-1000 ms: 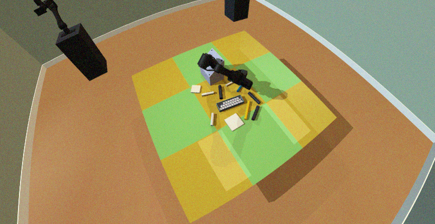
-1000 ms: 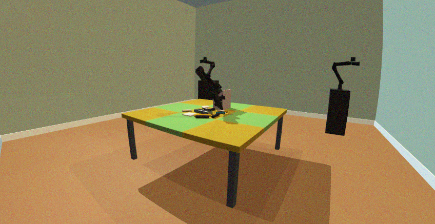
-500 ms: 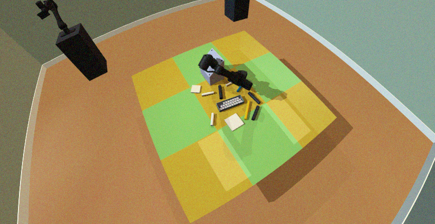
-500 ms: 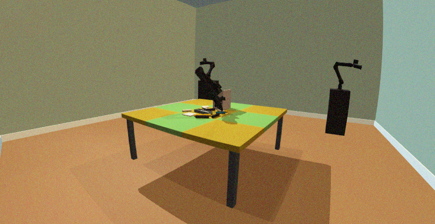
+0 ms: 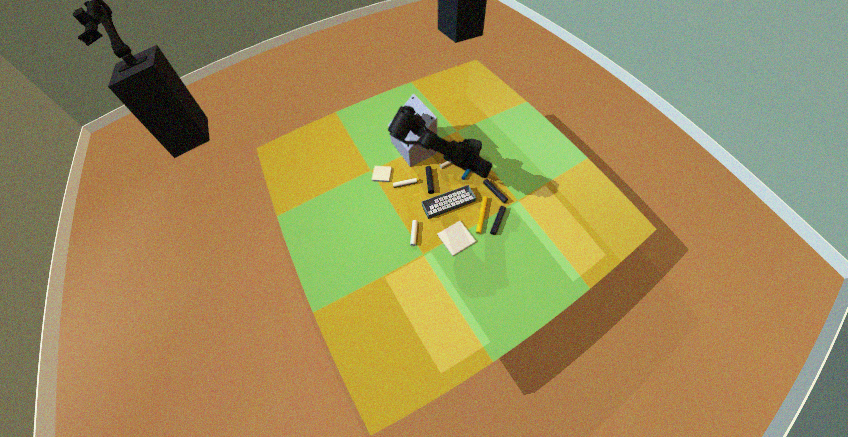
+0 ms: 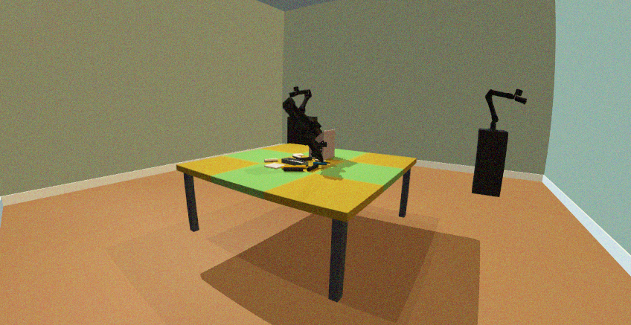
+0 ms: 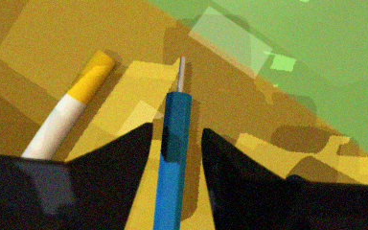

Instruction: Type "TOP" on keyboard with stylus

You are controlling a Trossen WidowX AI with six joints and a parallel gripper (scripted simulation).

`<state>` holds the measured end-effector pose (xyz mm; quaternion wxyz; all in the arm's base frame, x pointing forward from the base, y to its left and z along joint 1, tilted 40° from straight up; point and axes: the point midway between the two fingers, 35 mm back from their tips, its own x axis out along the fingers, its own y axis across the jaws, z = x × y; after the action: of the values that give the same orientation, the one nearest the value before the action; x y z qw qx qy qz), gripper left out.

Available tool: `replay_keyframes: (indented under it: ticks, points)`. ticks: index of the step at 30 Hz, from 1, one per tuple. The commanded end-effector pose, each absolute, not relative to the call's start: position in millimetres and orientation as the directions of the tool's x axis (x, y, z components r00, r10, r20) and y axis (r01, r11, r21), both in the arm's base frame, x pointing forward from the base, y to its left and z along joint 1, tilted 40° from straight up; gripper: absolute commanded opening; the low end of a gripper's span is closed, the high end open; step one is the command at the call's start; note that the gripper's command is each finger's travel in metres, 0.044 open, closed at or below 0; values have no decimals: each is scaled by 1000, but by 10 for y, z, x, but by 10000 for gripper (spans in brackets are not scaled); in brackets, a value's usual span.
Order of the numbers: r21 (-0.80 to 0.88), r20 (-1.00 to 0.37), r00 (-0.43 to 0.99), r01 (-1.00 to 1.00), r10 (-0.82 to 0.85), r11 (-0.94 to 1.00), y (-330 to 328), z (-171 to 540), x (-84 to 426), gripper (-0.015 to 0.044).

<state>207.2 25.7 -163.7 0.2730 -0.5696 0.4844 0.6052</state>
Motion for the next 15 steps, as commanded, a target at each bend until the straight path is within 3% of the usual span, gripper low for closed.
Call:
replay_keyframes:
  ticks: [1, 15]
  points:
    - [279, -952, -203, -881, -227, -382, 221, -1665, 2069, 150]
    - [280, -952, -204, -881, -228, -382, 168, -1727, 2071, 150]
